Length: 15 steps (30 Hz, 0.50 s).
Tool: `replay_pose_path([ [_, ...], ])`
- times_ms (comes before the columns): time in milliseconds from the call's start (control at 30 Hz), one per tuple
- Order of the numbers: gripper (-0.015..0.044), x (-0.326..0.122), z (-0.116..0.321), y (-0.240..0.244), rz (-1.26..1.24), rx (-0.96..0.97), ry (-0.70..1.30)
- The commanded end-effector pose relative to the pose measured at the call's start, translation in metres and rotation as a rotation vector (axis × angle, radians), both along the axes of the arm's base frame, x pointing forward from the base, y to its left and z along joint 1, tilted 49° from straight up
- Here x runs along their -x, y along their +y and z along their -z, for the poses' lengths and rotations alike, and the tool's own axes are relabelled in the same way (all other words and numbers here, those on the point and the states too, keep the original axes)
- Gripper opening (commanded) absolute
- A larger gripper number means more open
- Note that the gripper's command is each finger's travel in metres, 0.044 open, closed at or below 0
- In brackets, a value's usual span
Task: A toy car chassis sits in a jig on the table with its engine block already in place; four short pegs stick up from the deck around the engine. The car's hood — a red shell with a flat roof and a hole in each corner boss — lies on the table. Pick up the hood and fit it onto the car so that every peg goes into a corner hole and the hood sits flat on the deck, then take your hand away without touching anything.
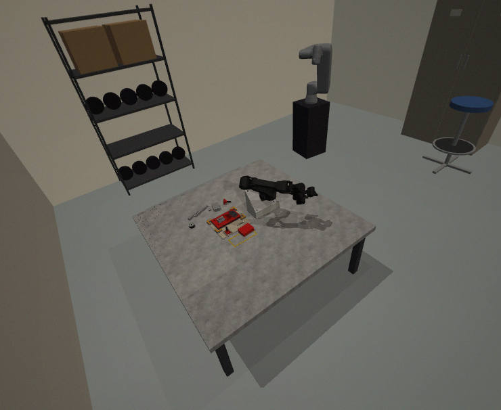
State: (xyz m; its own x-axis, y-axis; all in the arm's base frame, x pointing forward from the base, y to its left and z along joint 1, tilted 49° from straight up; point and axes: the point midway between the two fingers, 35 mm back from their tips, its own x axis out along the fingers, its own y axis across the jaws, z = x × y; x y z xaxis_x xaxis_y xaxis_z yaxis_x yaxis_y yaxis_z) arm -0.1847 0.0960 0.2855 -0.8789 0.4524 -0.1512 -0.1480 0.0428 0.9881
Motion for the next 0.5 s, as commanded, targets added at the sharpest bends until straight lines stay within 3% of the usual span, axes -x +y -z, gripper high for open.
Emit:
replay_pose_path([
  [0,0.044,0.0,0.0,0.001,0.003,-0.001,-0.004],
  [467,0.044,-0.023,0.035,0.067,0.201,-0.052,-0.292],
])
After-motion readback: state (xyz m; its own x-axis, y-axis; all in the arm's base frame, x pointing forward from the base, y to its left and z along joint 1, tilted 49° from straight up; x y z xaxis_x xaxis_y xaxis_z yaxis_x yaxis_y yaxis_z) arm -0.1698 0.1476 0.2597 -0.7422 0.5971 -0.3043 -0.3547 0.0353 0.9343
